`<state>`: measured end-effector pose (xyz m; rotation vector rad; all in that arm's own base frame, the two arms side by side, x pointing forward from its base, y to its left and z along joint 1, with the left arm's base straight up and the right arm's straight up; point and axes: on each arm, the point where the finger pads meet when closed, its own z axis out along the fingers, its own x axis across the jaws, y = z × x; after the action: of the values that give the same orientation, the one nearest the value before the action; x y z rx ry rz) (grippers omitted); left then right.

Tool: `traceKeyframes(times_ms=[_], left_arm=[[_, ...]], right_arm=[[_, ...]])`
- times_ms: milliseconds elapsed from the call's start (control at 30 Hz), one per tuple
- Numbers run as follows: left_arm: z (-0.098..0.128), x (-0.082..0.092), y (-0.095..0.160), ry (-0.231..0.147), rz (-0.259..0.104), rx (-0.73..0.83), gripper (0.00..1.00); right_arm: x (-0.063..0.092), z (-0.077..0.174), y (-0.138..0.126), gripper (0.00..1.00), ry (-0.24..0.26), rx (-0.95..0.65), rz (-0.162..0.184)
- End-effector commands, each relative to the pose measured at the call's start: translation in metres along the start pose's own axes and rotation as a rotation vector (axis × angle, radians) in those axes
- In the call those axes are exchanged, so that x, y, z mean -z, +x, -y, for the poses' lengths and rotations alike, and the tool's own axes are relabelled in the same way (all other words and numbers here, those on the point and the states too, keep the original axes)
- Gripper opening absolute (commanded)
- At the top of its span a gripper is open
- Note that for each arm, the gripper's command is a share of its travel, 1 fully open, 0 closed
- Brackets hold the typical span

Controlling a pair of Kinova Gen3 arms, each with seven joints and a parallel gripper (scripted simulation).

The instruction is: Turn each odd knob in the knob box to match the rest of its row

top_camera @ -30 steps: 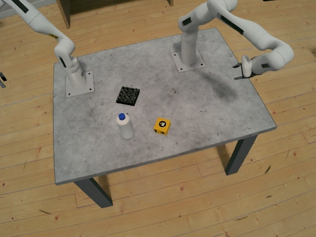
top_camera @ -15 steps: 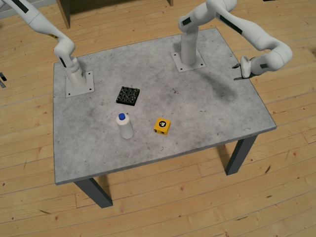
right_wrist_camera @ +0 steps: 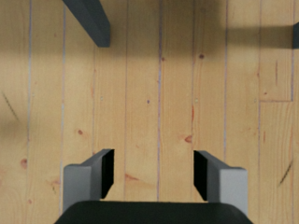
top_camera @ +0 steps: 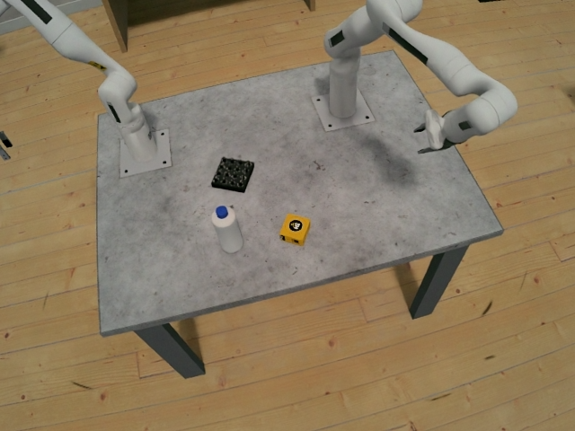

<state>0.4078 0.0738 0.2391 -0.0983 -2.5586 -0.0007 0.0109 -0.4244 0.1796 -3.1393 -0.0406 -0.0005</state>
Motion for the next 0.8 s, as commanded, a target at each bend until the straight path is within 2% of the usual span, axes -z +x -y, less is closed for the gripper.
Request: traceKeyframes(times_ms=[0,300,367,767], left_arm=[[0.01,-0.001,-0.006,-0.014,0.013,0.021,1.0],[0.056,-0.009,-0.029,-0.06,0.063,0.109,1.0],[0.056,-0.009,-0.029,-0.06,0.063,0.109,1.0],[0.146,-0.03,-0.059,-0.109,0.173,0.272,1.0]], right_arm=[[0.001,0.0,0.0,1.0,-0.002,0.0,0.0],[0.001,0.0,0.0,1.0,-0.002,0.0,0.0],[0.001,0.0,0.0,1.0,-0.002,0.0,0.0],[0.001,0.0,0.0,1.0,-0.002,0.0,0.0]])
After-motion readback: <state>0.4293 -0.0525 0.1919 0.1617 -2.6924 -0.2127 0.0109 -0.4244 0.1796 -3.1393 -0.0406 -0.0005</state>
